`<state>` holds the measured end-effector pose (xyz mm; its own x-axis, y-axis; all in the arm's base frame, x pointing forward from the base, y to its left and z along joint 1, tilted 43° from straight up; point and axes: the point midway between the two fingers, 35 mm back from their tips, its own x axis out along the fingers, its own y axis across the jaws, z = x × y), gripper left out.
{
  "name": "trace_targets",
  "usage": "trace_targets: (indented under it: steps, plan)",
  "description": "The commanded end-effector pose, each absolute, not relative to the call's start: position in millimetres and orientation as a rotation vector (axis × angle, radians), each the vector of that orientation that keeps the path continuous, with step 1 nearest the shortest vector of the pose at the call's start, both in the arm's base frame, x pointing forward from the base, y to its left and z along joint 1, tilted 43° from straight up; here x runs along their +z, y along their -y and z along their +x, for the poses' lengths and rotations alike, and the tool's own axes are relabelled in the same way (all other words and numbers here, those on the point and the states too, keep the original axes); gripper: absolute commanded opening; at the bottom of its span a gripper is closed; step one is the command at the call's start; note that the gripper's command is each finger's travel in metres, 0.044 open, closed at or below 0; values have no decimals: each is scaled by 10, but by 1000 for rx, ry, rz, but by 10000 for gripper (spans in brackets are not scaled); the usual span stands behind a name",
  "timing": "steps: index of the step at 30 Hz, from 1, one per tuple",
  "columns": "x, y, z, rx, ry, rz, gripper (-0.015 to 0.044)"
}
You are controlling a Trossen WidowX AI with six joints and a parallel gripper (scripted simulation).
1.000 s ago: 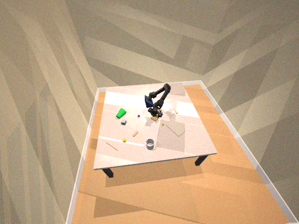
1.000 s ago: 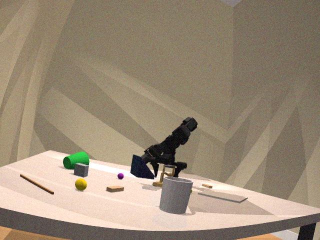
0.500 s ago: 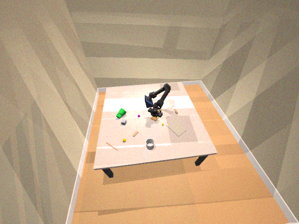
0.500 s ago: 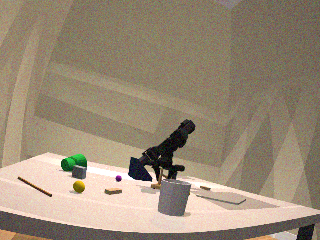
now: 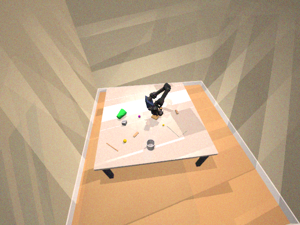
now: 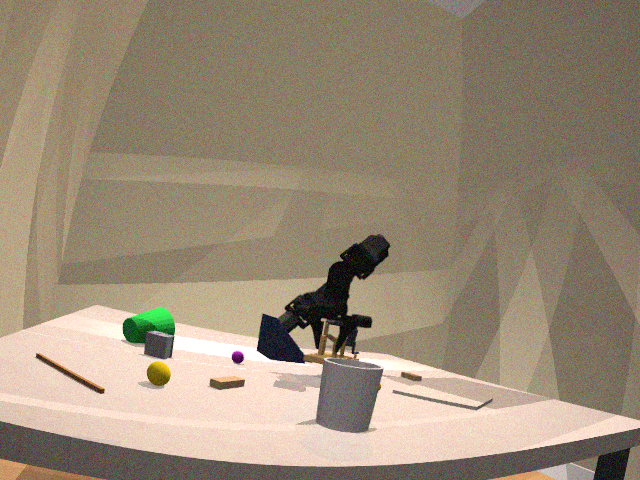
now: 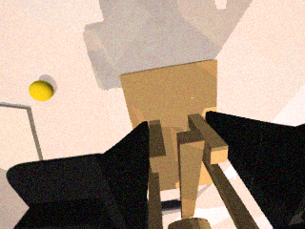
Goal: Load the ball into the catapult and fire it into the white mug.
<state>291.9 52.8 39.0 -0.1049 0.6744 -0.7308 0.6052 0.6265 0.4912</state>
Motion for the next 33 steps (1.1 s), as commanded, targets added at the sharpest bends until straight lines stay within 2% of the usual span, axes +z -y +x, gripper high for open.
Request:
trace_targets:
  steps: [1, 19, 33]
  plan:
    - [476, -432, 2988, 103, -1769, 1018, 0]
    - [-118, 50, 3986, 587, -1590, 587, 0]
    - [-116, 14, 4033, 606, -1581, 569, 0]
